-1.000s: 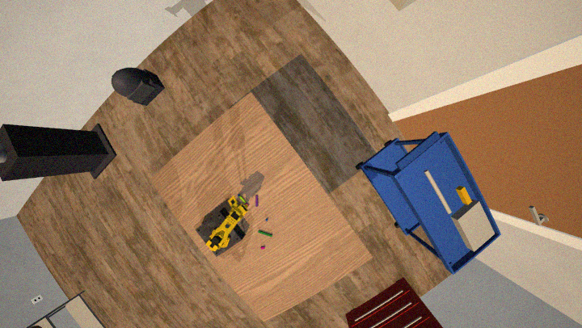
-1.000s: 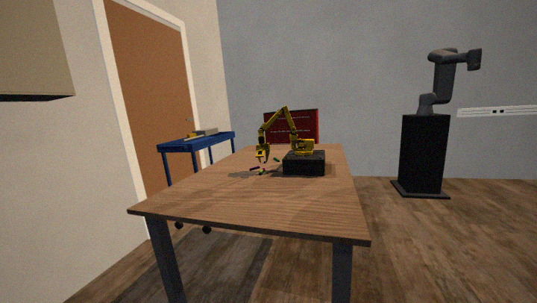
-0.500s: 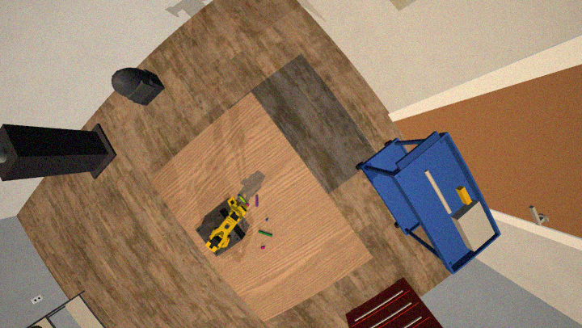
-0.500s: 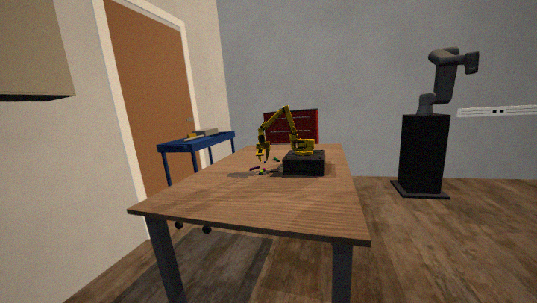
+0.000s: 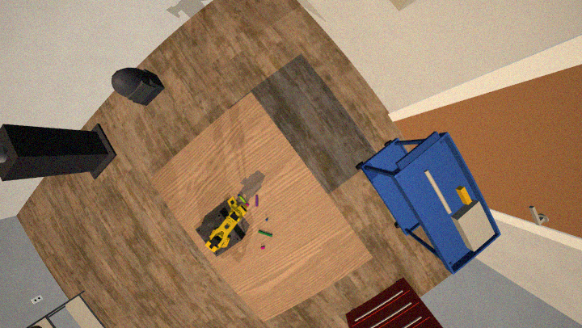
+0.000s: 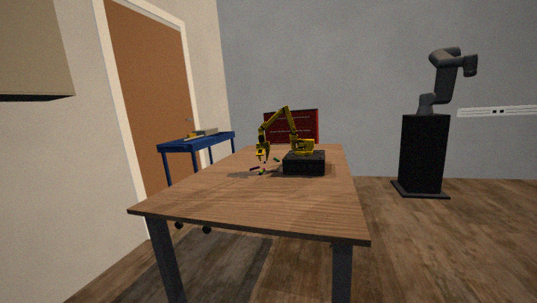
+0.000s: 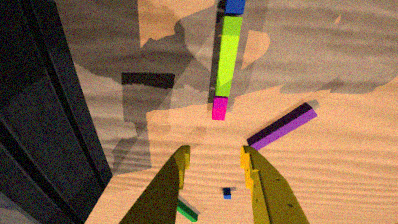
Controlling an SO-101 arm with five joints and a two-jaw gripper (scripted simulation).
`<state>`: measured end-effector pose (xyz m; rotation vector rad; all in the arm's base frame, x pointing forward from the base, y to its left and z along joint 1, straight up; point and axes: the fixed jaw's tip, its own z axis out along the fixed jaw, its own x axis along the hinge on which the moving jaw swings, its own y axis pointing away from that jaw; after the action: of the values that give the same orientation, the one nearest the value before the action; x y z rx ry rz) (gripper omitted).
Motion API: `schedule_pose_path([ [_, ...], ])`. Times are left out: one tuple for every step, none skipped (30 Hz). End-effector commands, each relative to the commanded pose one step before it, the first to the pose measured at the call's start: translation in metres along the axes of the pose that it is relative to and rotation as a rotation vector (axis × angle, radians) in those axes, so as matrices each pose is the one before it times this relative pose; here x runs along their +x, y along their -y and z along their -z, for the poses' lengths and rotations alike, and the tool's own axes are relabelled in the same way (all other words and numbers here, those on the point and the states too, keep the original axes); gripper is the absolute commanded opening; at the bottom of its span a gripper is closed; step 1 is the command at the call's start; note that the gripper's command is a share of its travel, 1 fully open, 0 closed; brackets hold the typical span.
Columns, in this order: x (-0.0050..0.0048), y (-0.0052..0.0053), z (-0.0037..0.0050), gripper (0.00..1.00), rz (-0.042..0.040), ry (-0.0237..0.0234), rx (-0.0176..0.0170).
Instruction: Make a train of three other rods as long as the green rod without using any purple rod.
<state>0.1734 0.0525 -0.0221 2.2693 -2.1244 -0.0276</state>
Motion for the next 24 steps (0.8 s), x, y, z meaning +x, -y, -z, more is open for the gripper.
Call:
schedule_pose_path([
  [-0.001911, 0.00121, 0.003587, 0.17, -0.00590, 0.00368, 0.01075],
  [0.000107, 0.00010, 0.000403, 0.17, -0.00394, 0.00021, 0.00077],
  [0.000154, 0.00014, 0.000579, 0.17, -0.00567, 0.00030, 0.00110],
  [0.000207, 0.00019, 0.000779, 0.17, -0.00763, 0.00041, 0.00148],
  [0.000265, 0.00024, 0.000997, 0.17, -0.00978, 0.00054, 0.00190],
  [0.000328, 0.00029, 0.001231, 0.17, -0.01208, 0.00068, 0.00234],
  [0.000393, 0.00034, 0.001477, 0.17, -0.01451, 0.00083, 0.00280],
  [0.000461, 0.00040, 0.001732, 0.17, -0.01703, 0.00101, 0.00328],
  [0.000530, 0.00045, 0.001992, 0.17, -0.01961, 0.00120, 0.00376],
  [0.000601, 0.00050, 0.002253, 0.17, -0.02222, 0.00141, 0.00425],
  [0.000671, 0.00055, 0.002514, 0.17, -0.02483, 0.00164, 0.00473],
  [0.000741, 0.00060, 0.002770, 0.17, -0.02743, 0.00190, 0.00519],
  [0.000811, 0.00064, 0.003019, 0.17, -0.02998, 0.00217, 0.00564],
  [0.000880, 0.00068, 0.003259, 0.17, -0.03246, 0.00246, 0.00606],
  [0.000000, 0.00000, 0.000000, 0.17, 0.00000, 0.00000, 0.00000],
  [0.000000, 0.00000, 0.000000, 0.17, 0.00000, 0.00000, 0.00000],
  [0.000947, 0.00071, 0.003487, 0.17, -0.03485, 0.00276, 0.00646],
  [0.001013, 0.00074, 0.003701, 0.17, -0.03714, 0.00309, 0.00682],
  [0.001078, 0.00077, 0.003898, 0.17, -0.03929, 0.00343, 0.00715],
  [0.001142, 0.00079, 0.004077, 0.17, -0.04130, 0.00378, 0.00743],
  [0.001204, 0.00080, 0.004235, 0.17, -0.04316, 0.00415, 0.00767],
  [0.001226, 0.00079, 0.004245, 0.17, -0.04352, 0.00438, 0.00763],
  [0.001068, 0.00068, 0.003648, 0.17, -0.03764, 0.00394, 0.00651],
  [0.001139, 0.00070, 0.003821, 0.17, -0.03966, 0.00431, 0.00677],
])
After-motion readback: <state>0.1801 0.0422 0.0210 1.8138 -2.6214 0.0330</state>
